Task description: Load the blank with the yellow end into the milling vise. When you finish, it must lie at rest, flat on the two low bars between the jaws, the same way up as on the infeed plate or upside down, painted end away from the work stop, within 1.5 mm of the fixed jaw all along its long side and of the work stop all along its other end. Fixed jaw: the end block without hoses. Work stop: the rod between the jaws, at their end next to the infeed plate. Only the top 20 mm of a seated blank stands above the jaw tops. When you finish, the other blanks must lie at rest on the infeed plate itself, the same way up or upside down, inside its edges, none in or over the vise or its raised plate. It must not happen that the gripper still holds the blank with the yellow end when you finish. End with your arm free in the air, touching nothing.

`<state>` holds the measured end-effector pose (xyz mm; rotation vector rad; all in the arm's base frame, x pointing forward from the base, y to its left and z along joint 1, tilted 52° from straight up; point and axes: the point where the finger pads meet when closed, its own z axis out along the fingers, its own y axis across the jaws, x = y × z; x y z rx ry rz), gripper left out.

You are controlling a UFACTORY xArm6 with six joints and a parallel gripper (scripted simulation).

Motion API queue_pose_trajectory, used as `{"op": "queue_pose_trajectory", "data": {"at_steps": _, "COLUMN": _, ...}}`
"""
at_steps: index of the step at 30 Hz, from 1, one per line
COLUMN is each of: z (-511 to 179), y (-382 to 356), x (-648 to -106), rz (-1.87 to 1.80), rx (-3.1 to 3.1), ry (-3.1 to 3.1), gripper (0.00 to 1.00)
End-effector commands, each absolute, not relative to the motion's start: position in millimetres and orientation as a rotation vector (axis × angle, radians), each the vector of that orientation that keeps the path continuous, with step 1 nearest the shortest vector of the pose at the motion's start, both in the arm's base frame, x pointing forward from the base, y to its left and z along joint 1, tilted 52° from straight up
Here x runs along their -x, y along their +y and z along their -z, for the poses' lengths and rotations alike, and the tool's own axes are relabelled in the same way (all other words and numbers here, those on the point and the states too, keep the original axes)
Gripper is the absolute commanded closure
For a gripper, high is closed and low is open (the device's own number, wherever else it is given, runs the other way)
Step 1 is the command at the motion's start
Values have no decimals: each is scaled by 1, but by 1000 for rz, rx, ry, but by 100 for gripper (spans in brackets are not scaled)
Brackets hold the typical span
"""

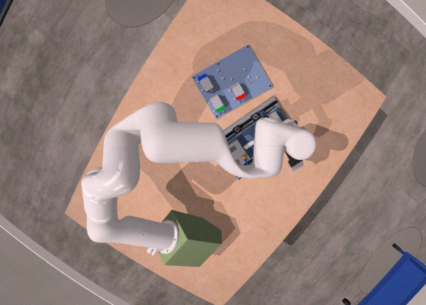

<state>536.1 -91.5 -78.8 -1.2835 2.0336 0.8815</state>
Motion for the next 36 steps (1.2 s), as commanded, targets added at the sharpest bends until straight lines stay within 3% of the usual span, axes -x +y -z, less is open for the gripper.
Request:
{"op": "queue_pose_trajectory", "data": {"at_steps": 1, "z": 78, "y": -93, "x": -537, "rz": -876, "rx": 1283, "ry": 2034, "gripper": 100}}
{"op": "queue_pose_trajectory", "data": {"at_steps": 36, "z": 80, "y": -90, "x": -538, "rz": -876, "rx": 1283, "ry": 2034, "gripper": 100}}
